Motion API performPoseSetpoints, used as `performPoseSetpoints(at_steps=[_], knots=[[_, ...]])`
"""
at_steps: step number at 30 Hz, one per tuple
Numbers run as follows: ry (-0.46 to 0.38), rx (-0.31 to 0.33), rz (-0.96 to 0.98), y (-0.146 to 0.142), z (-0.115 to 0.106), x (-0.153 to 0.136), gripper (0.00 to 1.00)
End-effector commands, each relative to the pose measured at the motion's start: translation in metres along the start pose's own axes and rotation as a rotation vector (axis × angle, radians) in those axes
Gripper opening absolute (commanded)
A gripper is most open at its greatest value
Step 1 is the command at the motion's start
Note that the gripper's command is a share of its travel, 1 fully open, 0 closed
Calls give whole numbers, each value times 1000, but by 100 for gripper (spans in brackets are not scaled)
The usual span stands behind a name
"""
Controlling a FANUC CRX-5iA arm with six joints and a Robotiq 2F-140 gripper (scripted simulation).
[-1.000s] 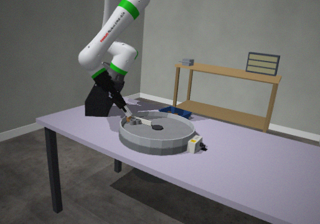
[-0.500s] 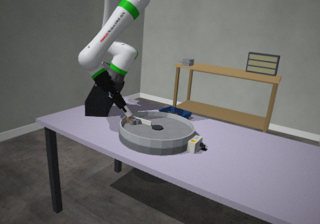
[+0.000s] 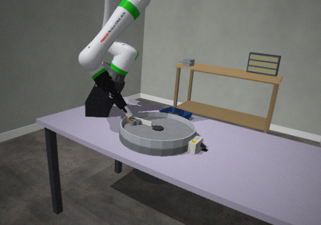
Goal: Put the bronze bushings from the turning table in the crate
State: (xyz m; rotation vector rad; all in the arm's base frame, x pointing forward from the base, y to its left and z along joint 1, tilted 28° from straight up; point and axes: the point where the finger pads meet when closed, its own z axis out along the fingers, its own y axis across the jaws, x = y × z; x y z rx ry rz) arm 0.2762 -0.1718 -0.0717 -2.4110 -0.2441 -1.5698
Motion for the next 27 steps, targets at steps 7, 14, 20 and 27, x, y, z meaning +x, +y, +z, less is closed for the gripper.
performPoseSetpoints(at_steps=[7, 14, 20, 27], knots=[[0, 0, 0, 0, 1, -1, 6], [0, 0, 0, 0, 8, -7, 6], [0, 0, 0, 0, 8, -7, 6], [0, 0, 0, 0, 8, -7, 6]])
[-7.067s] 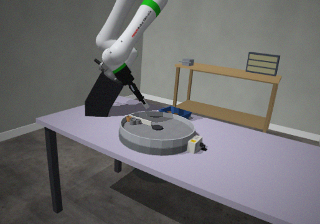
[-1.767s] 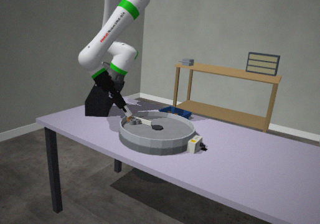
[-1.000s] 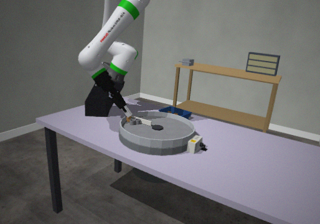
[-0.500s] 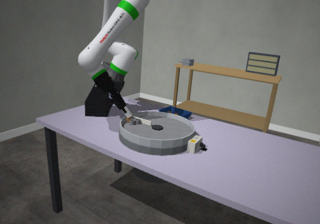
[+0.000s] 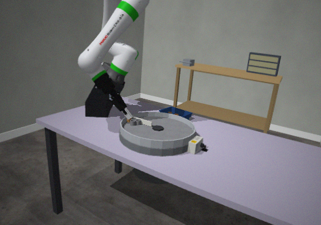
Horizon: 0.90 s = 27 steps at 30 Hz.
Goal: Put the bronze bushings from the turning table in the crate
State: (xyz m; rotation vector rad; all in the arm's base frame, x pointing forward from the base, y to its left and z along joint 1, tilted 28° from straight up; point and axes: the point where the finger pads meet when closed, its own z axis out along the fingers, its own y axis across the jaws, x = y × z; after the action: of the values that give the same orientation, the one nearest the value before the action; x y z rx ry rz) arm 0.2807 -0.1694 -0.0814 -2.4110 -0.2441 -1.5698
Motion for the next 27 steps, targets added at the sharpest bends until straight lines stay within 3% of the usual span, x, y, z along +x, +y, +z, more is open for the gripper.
performPoseSetpoints(at_steps=[1, 23, 24, 27], knots=[[0, 0, 0, 0, 0, 0, 6], [0, 0, 0, 0, 0, 0, 6], [0, 0, 0, 0, 0, 0, 0], [0, 0, 0, 0, 0, 0, 0]])
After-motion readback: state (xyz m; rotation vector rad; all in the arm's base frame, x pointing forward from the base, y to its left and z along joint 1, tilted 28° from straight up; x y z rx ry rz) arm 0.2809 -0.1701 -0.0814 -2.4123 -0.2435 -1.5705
